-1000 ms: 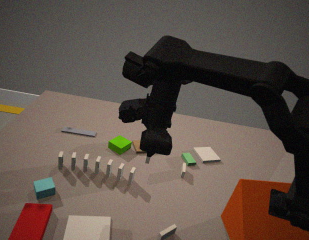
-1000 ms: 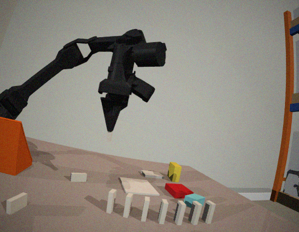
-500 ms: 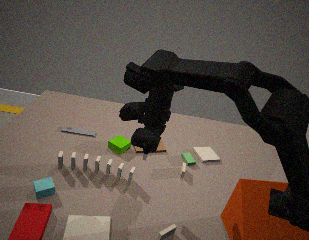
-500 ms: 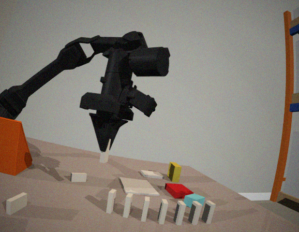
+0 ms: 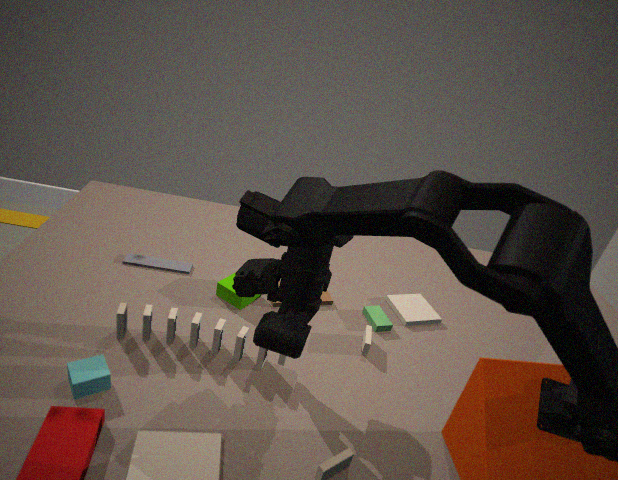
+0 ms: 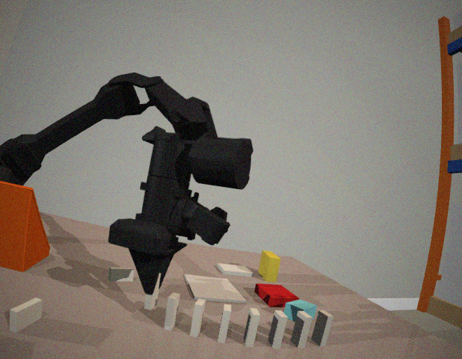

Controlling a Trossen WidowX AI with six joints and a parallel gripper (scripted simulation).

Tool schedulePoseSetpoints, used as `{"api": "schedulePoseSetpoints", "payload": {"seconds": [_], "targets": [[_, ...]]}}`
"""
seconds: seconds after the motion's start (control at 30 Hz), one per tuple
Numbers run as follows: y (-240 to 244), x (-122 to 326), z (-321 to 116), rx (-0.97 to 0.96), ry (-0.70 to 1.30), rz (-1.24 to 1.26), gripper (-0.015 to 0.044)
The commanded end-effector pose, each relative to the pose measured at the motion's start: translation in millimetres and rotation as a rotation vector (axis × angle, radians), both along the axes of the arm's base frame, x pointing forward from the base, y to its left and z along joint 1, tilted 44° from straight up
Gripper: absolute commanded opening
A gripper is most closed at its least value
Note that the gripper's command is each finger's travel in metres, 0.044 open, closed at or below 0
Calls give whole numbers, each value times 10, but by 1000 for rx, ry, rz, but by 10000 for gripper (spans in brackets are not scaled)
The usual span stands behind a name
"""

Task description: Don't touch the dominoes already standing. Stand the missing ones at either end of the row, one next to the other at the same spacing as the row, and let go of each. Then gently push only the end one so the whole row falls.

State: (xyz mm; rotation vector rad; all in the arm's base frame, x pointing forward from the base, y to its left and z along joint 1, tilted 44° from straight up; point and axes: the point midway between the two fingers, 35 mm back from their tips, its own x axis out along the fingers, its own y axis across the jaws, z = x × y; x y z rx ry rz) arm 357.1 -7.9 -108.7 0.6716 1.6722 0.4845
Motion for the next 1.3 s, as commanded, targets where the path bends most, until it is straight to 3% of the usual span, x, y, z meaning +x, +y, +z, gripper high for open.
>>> {"api": "schedulePoseSetpoints", "payload": {"seconds": [0.0, 0.4, 0.83, 0.97, 1.17, 1.27], "targets": [[124, -69, -118, 8, 11, -5, 107], [130, -71, -124, 8, 11, -5, 107], [130, -71, -124, 8, 11, -5, 440], [45, -33, -46, 6, 10, -5, 440], [-679, 103, 725, -1, 9, -1, 440], [-767, 95, 834, 0, 10, 1, 440]]}}
